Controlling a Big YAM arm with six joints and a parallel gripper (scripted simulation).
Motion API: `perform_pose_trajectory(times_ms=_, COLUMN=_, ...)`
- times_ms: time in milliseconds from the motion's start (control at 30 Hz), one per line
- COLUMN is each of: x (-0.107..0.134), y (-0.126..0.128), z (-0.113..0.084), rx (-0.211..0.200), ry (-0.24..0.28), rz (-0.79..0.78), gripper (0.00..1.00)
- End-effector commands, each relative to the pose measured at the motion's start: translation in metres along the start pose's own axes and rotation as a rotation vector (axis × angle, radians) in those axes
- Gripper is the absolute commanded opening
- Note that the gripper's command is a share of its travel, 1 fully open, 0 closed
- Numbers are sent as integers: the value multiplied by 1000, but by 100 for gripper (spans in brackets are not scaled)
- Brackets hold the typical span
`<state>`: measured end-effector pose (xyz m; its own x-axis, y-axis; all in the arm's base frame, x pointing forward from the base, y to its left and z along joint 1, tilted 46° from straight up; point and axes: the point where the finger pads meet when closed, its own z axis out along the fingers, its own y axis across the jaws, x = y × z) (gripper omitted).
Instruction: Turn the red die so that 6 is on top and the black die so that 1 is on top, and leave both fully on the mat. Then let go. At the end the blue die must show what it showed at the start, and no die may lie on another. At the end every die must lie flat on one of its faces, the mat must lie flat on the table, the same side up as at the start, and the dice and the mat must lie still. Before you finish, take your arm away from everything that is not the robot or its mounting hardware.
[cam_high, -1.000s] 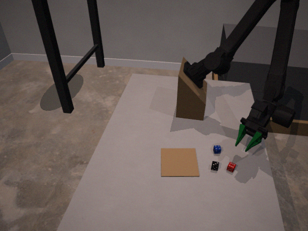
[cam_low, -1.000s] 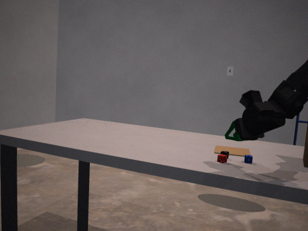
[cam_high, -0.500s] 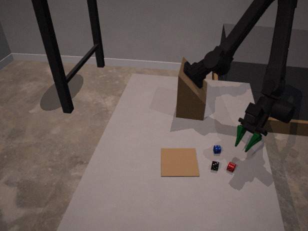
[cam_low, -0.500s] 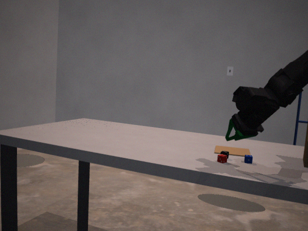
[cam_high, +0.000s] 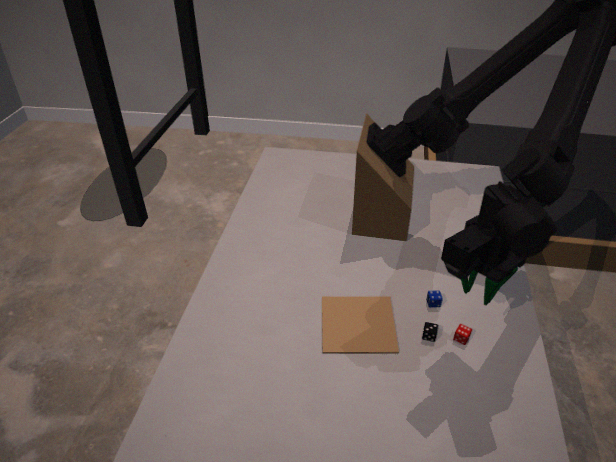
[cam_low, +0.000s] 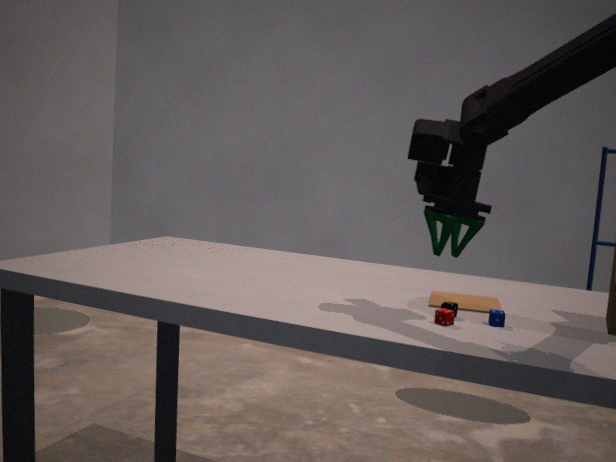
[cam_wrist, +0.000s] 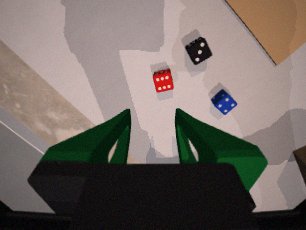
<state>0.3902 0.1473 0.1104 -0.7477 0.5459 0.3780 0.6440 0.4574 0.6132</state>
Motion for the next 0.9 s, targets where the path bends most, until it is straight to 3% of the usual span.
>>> perform_pose_trajectory(times_ms=0, x=-16, y=10, z=-12, rx=35, ry=53, rz=-109, gripper=40)
perform_pose_trajectory(times_ms=100, x=-9, y=13, z=-6, rx=44, ry=80, rz=-126, gripper=40)
perform_pose_trajectory(times_ms=133, x=-1, y=21, z=-12, rx=30, ry=71, rz=-154, gripper=100)
perform_pose_trajectory(times_ms=333, x=-10, y=19, z=-18, rx=22, ry=54, rz=-136, gripper=100)
perform_pose_trajectory(times_ms=367, x=-14, y=11, z=-10, rx=38, ry=69, rz=-115, gripper=100)
perform_pose_trajectory(times_ms=533, x=-9, y=7, z=-11, rx=40, ry=71, rz=-119, gripper=100)
perform_pose_trajectory(times_ms=733, x=-2, y=-2, z=8, rx=51, ry=95, rz=-328, gripper=100)
perform_pose_trajectory(times_ms=867, x=-3, y=2, z=9, rx=43, ry=94, rz=-429, gripper=100)
